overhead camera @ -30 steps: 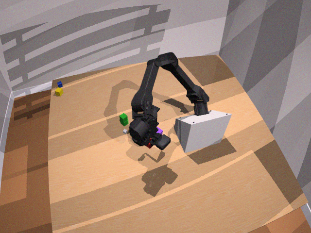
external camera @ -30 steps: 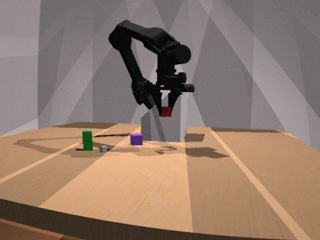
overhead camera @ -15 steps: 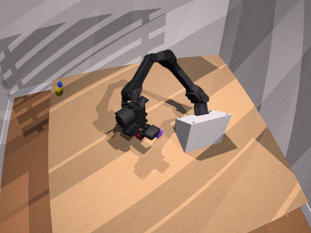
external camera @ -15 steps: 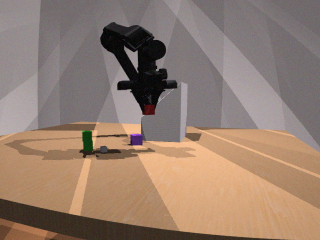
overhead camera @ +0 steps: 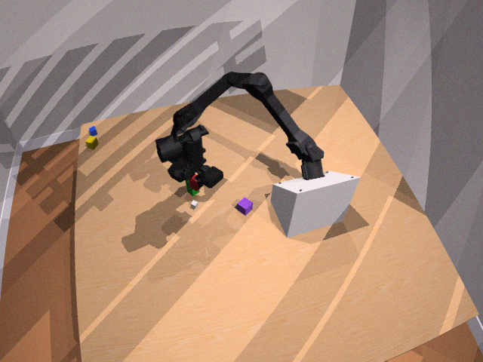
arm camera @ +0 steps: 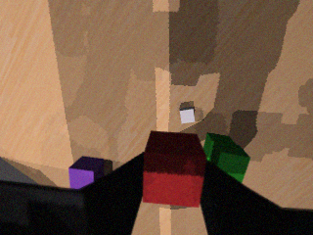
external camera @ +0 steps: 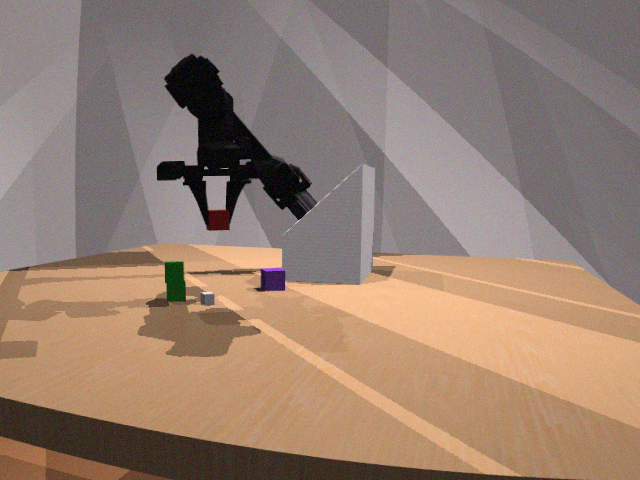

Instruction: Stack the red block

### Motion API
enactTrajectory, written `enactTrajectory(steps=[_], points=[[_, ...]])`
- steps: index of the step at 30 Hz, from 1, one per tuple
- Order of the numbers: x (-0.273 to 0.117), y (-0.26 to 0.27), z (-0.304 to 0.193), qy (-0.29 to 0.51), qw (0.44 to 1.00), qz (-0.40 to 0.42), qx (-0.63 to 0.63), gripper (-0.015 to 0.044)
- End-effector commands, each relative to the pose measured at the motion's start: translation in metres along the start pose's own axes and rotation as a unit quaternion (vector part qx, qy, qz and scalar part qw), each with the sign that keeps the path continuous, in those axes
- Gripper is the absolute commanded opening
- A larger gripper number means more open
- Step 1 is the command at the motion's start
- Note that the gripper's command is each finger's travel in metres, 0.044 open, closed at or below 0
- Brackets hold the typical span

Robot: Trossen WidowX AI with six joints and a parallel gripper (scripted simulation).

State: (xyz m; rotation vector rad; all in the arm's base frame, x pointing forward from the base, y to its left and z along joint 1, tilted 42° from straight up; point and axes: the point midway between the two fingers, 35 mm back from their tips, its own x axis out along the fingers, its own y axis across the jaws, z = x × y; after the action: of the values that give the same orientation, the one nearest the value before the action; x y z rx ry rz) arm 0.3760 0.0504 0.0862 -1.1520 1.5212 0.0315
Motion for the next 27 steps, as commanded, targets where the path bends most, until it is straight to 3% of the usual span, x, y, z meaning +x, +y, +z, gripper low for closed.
enactTrajectory(steps=[1,6,27], points=[[-0.001,-0.033,-0.018,0.004,1.000,-0.008,0.000,0.0000],[-0.002,-0.064,-0.035,0.011,1.000,-0.015,0.001,0.0000],[0.050,-0.067,-0.041,0.012,1.000,-0.016,0.002,0.0000]])
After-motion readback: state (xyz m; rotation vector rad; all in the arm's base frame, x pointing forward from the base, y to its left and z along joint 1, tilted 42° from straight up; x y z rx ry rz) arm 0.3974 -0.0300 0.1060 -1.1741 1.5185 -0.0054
